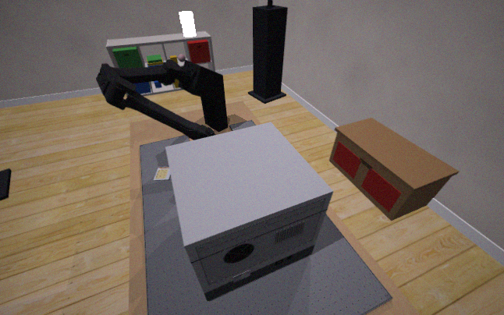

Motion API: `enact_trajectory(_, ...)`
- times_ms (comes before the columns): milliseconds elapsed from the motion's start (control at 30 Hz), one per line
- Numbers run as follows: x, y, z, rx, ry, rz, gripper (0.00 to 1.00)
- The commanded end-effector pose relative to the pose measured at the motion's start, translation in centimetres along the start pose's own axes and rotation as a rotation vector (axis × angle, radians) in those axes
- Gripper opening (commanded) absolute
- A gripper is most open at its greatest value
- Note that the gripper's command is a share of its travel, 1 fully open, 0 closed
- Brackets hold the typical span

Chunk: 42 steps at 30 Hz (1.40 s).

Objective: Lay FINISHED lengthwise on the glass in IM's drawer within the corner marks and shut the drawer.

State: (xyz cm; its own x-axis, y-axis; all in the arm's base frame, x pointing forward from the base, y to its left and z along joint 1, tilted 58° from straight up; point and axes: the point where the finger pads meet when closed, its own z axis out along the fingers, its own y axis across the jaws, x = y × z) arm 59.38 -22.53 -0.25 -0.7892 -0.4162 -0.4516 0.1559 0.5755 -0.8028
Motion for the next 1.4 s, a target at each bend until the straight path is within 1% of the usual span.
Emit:
enact_trajectory(0, 7.15, 3.37, 1.19, -0.06, 0.118, -0.068, 0.08)
enact_trajectory(1267, 7.16, 3.38, 1.19, -0.06, 0.118, -0.068, 0.08)
enact_trajectory(1367, 6.78, 3.08, 1.04, -0.007, 0.065, 0.021, 0.08)
